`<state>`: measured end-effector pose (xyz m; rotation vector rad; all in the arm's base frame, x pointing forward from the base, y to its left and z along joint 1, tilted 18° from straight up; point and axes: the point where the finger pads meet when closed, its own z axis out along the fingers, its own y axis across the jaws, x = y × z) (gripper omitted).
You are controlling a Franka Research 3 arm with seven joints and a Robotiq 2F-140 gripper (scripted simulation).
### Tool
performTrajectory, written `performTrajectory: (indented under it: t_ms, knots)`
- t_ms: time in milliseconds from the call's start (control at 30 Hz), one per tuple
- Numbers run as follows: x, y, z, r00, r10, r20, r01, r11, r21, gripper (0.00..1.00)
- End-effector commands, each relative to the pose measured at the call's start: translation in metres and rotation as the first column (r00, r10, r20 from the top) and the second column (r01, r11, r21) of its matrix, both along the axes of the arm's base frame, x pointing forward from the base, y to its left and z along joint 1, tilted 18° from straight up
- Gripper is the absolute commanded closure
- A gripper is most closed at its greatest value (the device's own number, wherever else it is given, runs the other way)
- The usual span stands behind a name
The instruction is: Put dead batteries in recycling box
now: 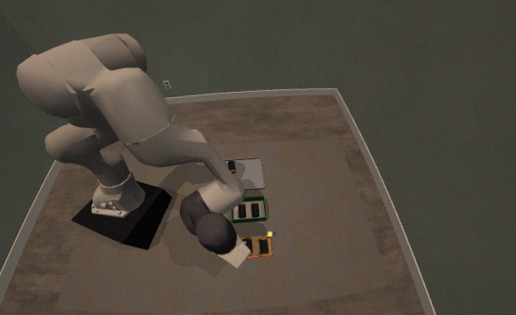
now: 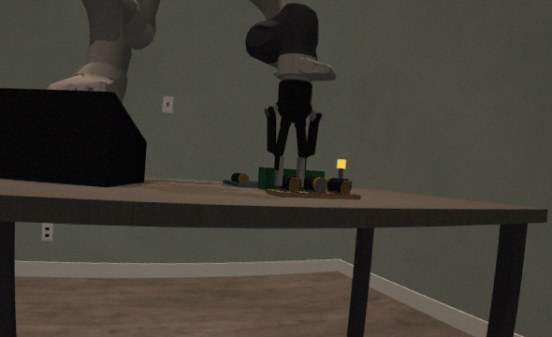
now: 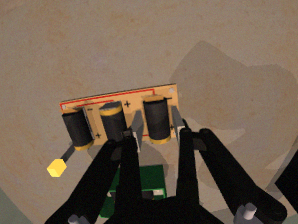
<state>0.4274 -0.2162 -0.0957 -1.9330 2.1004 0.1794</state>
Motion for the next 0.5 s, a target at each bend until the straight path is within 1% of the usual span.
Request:
performTrajectory:
  t_ms: [0, 167, 333, 400, 467]
  knots:
    - [0.001, 0.000, -0.001, 1.000, 0.002, 0.003, -0.002, 1.000, 0.000, 0.71]
    - [0.001, -0.001, 0.003, 1.000, 0.002, 0.003, -0.002, 1.000, 0.000, 0.71]
    - [-0.001, -0.006, 0.018, 1.000, 0.002, 0.003, -0.002, 1.000, 0.000, 0.71]
    - [-0.001, -0.006, 0.018, 1.000, 0.002, 0.003, -0.002, 1.000, 0.000, 0.71]
    - [-0.003, -0.009, 0.027, 1.000, 0.002, 0.003, -0.002, 1.000, 0.000, 0.71]
